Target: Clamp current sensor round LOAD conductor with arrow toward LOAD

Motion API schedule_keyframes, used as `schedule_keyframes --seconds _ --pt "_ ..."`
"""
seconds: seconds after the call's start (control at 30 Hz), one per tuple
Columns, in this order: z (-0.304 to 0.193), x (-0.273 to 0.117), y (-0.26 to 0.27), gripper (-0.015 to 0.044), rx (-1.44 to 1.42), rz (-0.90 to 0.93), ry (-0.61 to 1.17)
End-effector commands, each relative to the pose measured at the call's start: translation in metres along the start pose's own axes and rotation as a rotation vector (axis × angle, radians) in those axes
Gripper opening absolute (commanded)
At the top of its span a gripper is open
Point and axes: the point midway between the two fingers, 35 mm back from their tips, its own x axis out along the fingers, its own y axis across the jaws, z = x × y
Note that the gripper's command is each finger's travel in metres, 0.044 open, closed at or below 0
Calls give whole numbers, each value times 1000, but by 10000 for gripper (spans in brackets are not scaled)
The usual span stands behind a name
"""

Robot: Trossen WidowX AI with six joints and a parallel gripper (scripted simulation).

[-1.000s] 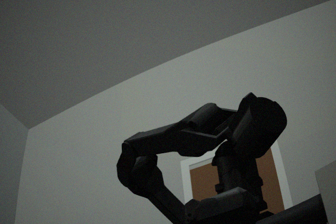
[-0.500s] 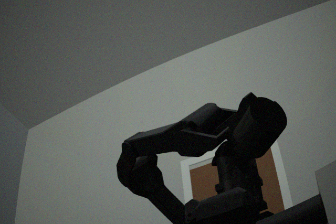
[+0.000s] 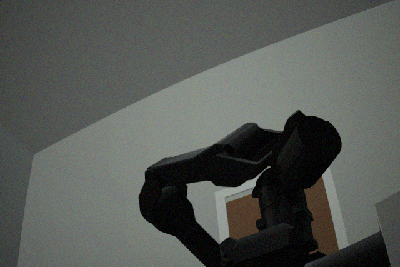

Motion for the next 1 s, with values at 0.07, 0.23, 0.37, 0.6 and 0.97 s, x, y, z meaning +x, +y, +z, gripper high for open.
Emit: schedule_keyframes --seconds 0.07,0.23,0.37,0.6,0.97 --pt "-3 -20 3 440 0 2 5" --pt "-7 -91 1 440 0 5 11" --pt "-6 -100 -1 440 0 5 11" --pt "-6 -100 -1 440 0 5 11" --pt "-6 -100 -1 440 0 5 11"
